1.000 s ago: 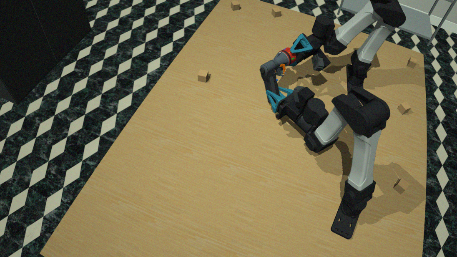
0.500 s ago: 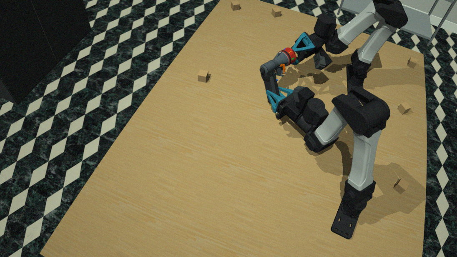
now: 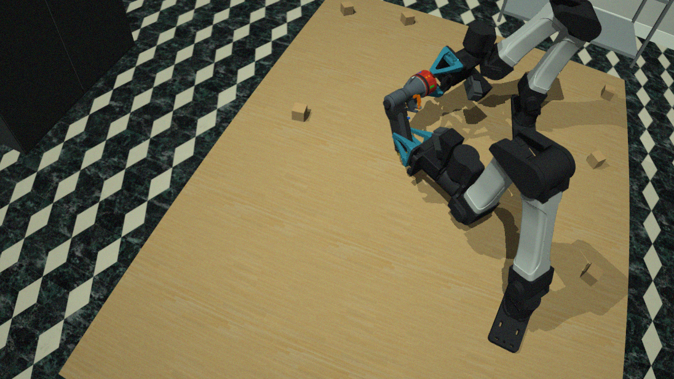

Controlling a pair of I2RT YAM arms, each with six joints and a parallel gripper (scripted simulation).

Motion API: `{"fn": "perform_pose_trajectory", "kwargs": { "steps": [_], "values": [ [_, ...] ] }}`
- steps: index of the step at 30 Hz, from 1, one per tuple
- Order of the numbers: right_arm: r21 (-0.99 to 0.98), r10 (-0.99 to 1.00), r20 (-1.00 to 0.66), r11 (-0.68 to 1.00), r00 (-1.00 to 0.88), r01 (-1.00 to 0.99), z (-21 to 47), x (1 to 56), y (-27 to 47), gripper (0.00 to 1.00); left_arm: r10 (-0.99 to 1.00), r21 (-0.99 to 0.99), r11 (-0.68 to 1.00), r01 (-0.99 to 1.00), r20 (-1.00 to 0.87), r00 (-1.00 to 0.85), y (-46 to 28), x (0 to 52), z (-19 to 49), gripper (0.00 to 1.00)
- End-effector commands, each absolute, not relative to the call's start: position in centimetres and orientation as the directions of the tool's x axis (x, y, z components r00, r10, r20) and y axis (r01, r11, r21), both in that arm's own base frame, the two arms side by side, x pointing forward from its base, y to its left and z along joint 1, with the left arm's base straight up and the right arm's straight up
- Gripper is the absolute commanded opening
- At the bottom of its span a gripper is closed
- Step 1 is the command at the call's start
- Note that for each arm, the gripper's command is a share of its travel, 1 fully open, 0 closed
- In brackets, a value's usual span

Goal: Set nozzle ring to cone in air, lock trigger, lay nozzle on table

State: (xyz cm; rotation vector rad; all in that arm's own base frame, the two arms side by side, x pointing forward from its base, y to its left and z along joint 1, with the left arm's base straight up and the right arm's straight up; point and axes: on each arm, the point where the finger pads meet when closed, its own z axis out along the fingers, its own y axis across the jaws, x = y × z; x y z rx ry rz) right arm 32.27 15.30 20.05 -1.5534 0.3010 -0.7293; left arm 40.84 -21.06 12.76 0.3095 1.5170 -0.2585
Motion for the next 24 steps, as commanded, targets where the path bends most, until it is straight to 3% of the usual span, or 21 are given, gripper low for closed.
{"fn": "perform_pose_trajectory", "kwargs": {
  "steps": [1, 14, 15, 24],
  "values": [
    [-0.967, -0.596, 0.253, -0.127, 0.762, 0.222, 20.0, 31.8, 15.1, 0.93, -0.08, -0.009, 0.937, 0.349, -0.978, 0.192, -21.1, 41.4, 18.4, 0.36],
    [-0.956, -0.595, 0.288, -0.138, 0.75, 0.257, 20.5, 33.3, 16.3, 0.93, -0.08, -0.009, 0.937, 0.349, -0.978, 0.192, -21.1, 41.4, 18.4, 0.36],
    [-0.957, -0.595, 0.287, -0.137, 0.751, 0.257, 20.6, 33.8, 16.4, 0.0, -0.08, -0.009, 0.937, 0.349, -0.978, 0.192, -21.1, 41.4, 18.4, 0.36],
    [-0.958, -0.594, 0.284, -0.138, 0.753, 0.253, 20.5, 33.1, 16.3, 0.0, -0.08, -0.009, 0.937, 0.349, -0.978, 0.192, -21.1, 41.4, 18.4, 0.36]
  ]
}}
